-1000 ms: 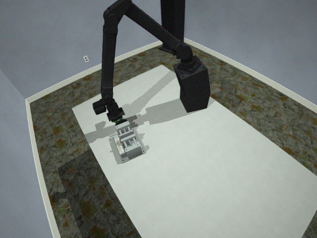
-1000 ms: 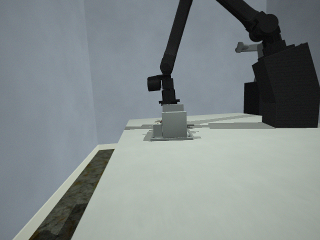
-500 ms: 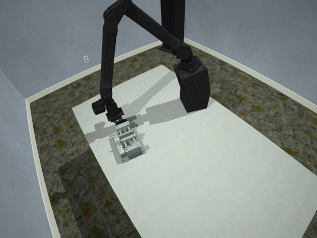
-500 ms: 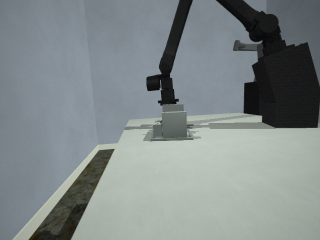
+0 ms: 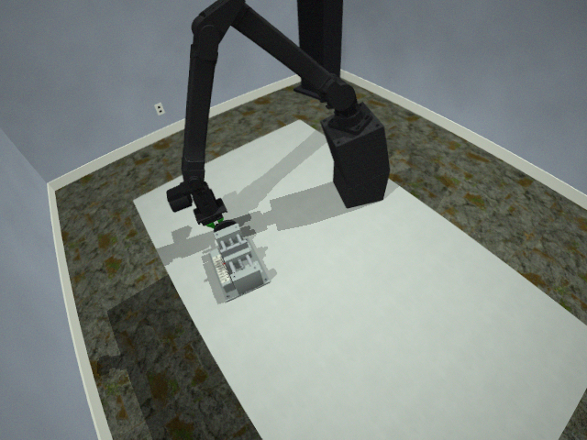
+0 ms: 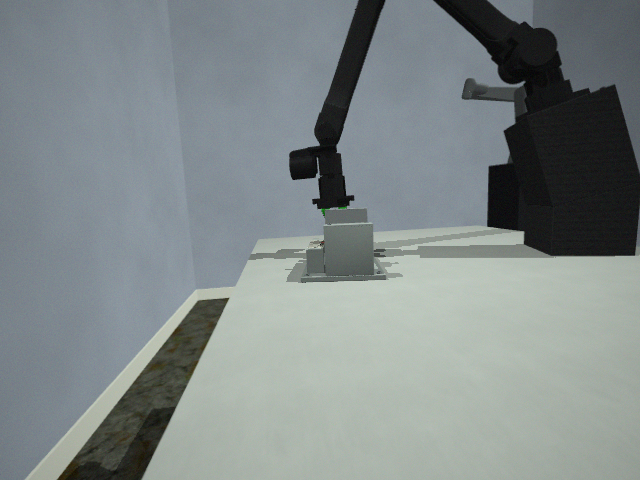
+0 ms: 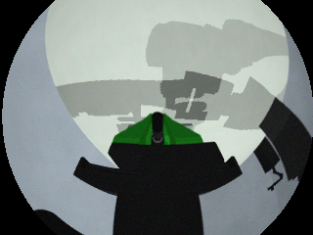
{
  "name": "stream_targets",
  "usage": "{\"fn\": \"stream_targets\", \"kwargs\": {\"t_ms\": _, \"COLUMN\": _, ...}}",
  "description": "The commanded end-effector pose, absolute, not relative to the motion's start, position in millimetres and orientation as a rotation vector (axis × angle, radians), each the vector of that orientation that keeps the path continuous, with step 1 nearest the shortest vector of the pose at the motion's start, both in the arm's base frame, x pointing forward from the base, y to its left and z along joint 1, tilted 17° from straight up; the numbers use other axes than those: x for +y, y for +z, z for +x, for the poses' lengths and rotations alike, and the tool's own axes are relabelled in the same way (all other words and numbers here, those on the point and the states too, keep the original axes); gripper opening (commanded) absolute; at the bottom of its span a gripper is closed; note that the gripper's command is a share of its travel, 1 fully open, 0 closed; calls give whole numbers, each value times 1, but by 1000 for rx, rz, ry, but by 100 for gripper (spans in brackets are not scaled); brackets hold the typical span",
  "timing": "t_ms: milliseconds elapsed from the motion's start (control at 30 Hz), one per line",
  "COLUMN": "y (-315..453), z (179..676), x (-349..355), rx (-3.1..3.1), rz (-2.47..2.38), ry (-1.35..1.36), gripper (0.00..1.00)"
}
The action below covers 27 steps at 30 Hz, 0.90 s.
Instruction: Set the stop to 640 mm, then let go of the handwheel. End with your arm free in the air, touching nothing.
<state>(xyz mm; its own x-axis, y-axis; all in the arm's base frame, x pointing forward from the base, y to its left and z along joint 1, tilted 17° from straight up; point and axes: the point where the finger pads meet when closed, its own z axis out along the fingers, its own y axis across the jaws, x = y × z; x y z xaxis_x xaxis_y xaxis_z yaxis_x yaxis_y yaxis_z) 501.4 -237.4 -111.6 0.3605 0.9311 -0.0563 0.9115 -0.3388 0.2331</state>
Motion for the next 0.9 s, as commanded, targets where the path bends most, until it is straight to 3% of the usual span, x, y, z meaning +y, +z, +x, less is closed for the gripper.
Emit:
{"fn": "stream_targets", "kwargs": {"t_ms": 0, "y": -64, "z": 547, "x": -249, "rx": 1598, "rz": 2313, "ry": 206, "gripper": 6}}
{"fn": "stream_targets", "kwargs": {"t_ms": 567, "y": -42, "z": 543, "x": -249, "rx": 1584, "rz": 2302, "ry": 217, "gripper": 6}}
{"fn": "stream_targets", "kwargs": {"t_ms": 867, "y": -43, "z": 506, "x": -236, "rx": 1606, "rz": 2331, "ry": 188, "gripper": 6}}
